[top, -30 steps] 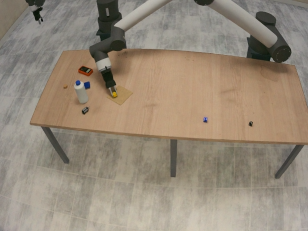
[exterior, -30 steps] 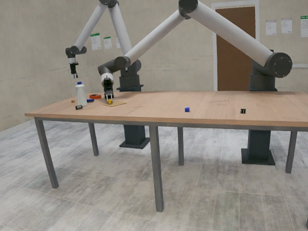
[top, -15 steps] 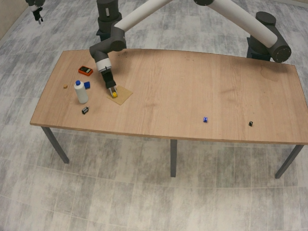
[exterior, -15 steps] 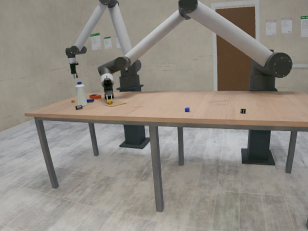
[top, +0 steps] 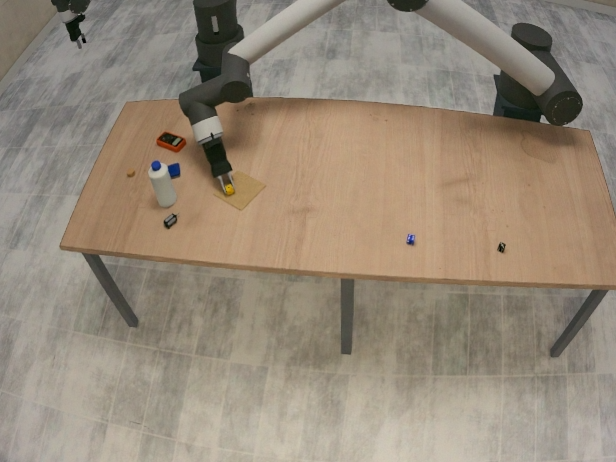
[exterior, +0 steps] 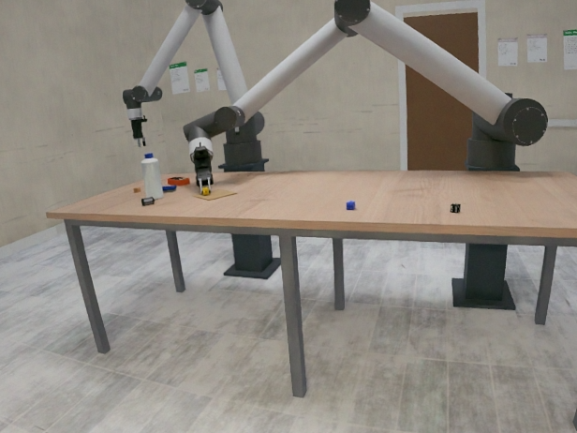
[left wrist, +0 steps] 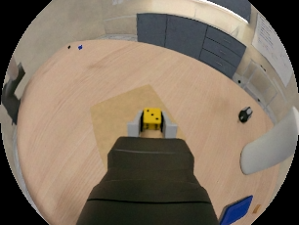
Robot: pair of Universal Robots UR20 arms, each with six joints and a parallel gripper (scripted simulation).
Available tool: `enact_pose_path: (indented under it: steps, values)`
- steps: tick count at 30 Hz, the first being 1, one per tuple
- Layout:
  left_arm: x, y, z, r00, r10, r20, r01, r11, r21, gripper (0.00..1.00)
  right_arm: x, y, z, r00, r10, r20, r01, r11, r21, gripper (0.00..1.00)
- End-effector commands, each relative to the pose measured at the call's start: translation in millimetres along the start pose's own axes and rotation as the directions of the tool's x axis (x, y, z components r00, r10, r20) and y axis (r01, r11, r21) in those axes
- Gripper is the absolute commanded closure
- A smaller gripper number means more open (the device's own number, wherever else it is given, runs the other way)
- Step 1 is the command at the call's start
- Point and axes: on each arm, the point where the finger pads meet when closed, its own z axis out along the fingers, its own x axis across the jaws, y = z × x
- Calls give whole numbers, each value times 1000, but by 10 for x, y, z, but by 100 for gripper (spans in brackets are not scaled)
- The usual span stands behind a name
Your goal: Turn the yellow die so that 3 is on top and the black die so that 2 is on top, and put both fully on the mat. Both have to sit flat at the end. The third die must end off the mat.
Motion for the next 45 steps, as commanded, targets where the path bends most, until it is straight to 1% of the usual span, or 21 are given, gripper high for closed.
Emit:
enact_pose_path:
  steps: [1, 45]
  values:
    - [6, -11, -12, 1000, -1, -1, 1, 1000, 0, 51, 1, 6, -7, 1000, 0, 0, 0, 1000, -1, 0]
    - [6, 15, 14, 1000, -1, -1, 1, 1000, 0, 51, 1, 6, -7, 1000, 0, 0, 0, 1000, -1, 0]
